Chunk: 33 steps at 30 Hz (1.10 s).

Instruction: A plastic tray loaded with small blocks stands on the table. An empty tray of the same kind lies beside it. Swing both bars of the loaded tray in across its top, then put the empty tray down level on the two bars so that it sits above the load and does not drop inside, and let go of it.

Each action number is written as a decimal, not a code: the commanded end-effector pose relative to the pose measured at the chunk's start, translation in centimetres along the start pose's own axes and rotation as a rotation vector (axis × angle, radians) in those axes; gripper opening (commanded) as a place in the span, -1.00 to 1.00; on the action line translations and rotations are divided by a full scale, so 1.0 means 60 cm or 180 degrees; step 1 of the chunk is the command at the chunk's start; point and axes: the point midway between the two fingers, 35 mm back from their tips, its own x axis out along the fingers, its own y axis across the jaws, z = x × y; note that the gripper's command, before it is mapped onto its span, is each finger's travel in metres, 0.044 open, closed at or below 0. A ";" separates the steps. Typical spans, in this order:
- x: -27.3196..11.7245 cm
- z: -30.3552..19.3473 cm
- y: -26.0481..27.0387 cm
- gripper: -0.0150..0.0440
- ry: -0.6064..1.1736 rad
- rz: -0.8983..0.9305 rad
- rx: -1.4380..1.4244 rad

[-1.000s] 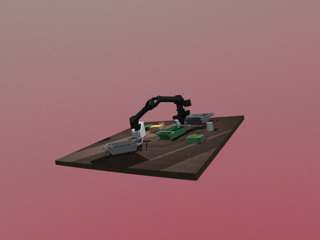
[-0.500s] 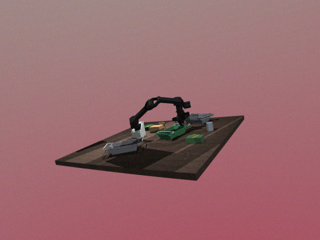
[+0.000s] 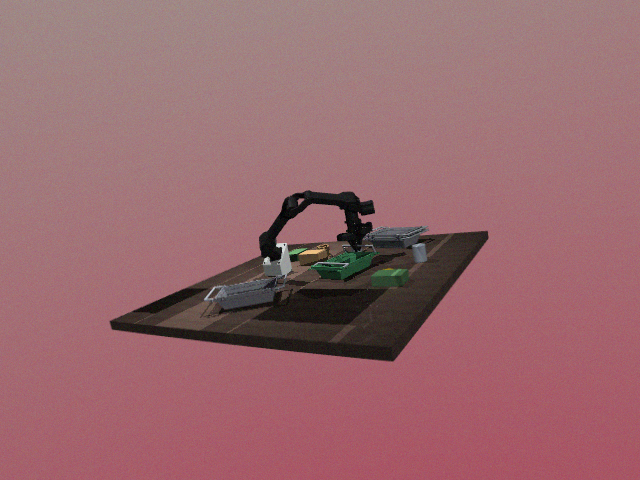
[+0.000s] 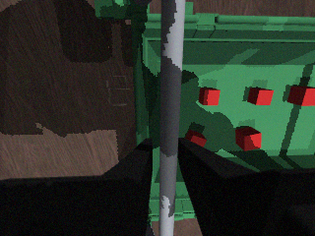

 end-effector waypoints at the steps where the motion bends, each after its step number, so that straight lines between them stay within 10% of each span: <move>1: 0.013 0.000 -0.020 -0.21 -0.0009 -0.0015 -0.0012; 33: -0.033 0.001 -0.026 -0.21 -0.0015 -0.0022 -0.0013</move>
